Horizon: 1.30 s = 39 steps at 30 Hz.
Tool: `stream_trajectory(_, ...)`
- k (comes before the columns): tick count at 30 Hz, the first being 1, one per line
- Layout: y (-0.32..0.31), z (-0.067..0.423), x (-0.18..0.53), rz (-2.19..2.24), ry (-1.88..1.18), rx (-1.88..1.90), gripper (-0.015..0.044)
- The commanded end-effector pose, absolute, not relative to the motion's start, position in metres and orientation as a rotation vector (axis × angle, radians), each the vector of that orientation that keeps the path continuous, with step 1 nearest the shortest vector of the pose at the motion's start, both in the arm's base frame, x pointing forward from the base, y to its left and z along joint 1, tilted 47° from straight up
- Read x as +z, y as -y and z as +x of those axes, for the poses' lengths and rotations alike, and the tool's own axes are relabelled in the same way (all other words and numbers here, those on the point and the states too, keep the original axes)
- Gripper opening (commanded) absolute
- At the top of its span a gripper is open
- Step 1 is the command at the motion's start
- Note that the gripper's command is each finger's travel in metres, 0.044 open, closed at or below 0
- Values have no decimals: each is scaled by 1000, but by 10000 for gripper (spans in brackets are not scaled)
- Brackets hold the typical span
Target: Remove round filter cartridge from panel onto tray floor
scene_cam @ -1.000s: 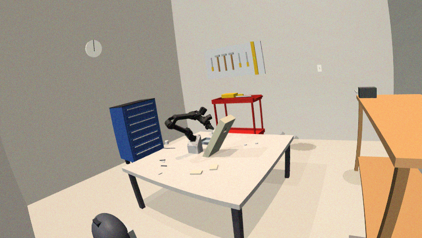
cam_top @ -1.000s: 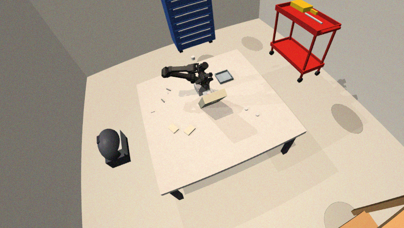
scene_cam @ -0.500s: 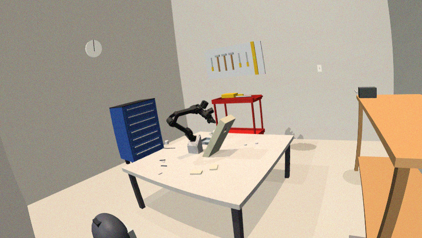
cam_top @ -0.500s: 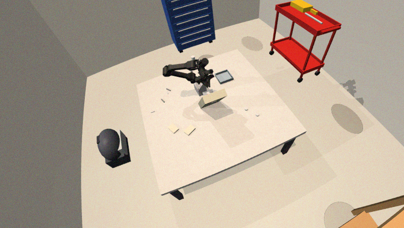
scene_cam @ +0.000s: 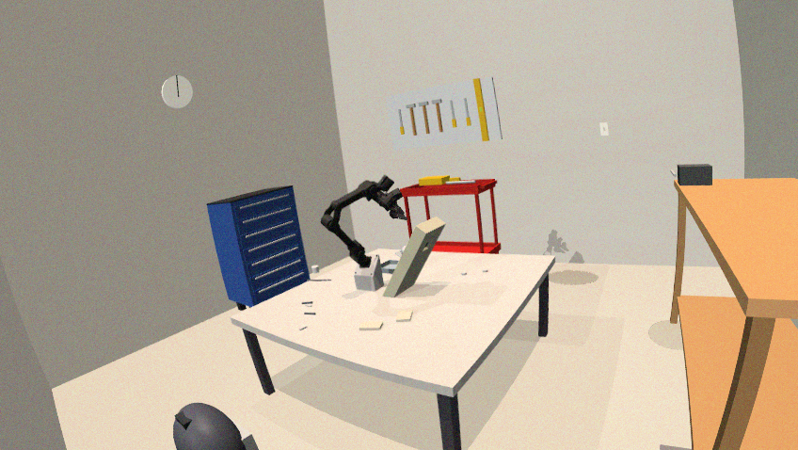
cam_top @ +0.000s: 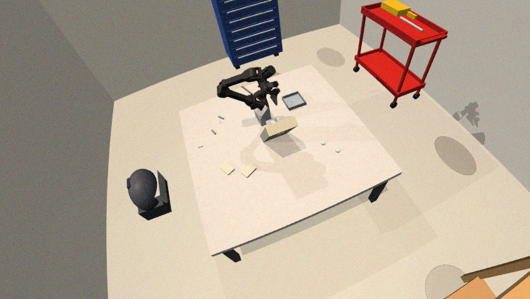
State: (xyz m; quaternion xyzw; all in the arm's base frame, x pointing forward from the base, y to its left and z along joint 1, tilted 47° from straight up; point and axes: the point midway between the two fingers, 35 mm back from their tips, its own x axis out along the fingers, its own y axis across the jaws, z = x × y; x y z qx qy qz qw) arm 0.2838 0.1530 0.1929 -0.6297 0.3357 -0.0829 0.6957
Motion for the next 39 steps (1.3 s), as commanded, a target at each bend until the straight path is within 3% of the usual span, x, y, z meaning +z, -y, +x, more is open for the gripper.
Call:
stream_trajectory(1,-137,279,174,-1246,-818,-238,325)
stream_trajectory(9,-74,240,114,-662,-993,-569,305)
stream_trajectory(39,-50,254,93,-647,-997,-576,305)
